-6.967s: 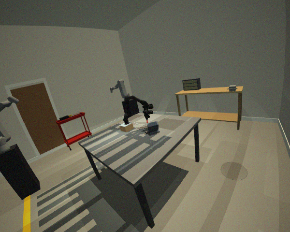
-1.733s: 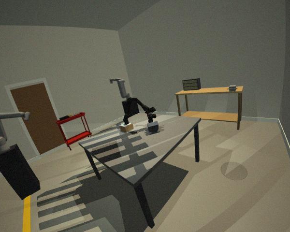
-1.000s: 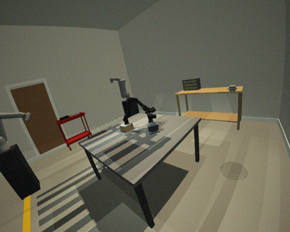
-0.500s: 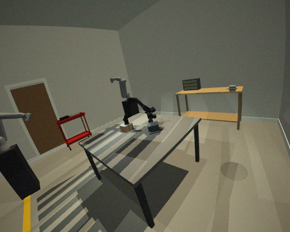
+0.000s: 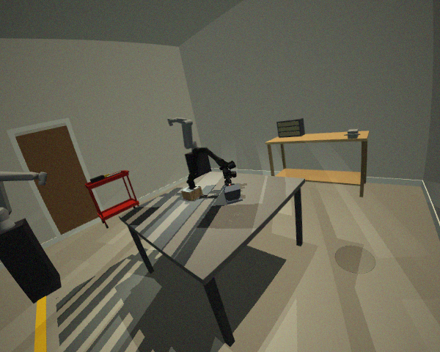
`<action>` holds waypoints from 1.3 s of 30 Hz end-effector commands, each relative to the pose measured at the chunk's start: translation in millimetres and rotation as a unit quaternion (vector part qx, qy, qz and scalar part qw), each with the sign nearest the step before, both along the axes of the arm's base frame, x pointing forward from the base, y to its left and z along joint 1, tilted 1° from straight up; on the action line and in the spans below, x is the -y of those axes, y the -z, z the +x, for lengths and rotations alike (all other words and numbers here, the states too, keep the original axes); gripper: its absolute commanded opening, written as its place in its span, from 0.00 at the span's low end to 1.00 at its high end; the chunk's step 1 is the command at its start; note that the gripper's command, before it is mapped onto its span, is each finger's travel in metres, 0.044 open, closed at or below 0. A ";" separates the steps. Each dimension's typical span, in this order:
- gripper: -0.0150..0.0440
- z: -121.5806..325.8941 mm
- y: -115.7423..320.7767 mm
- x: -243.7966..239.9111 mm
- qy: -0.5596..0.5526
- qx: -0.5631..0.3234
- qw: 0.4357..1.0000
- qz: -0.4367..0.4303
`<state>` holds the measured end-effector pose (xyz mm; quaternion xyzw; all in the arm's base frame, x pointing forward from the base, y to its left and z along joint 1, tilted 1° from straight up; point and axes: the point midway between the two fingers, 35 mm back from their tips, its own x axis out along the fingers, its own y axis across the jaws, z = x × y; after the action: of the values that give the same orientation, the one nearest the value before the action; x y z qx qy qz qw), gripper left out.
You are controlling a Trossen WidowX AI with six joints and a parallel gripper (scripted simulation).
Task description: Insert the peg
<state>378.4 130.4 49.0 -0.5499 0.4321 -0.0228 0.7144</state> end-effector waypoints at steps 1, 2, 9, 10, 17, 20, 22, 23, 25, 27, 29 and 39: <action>1.00 -3.2 -6.9 -5.3 0.002 0.005 1.000 0.003; 1.00 -4.5 -7.9 -6.4 0.002 0.005 1.000 0.003; 1.00 -13.4 -14.5 -14.2 0.001 0.004 1.000 0.004; 1.00 -14.6 -15.5 -15.3 0.001 0.004 1.000 0.004; 1.00 -23.6 -21.8 -22.5 0.001 0.004 1.000 0.004; 1.00 -27.5 -24.5 -25.5 0.000 0.004 1.000 0.003; 1.00 -30.2 -26.3 -27.5 0.000 0.004 1.000 0.003; 1.00 -31.6 -27.1 -28.5 0.000 0.004 1.000 0.003; 1.00 -34.4 -28.8 -30.4 0.000 0.004 1.000 0.003; 1.00 -37.1 -30.2 -32.2 -0.001 0.004 1.000 0.003; 1.00 -39.8 -31.4 -33.8 -0.001 0.004 1.000 0.003; 1.00 -50.4 -38.2 -41.1 -0.001 0.004 1.000 0.002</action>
<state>330.2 168.1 82.5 -0.5510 0.4314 -0.0208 0.7140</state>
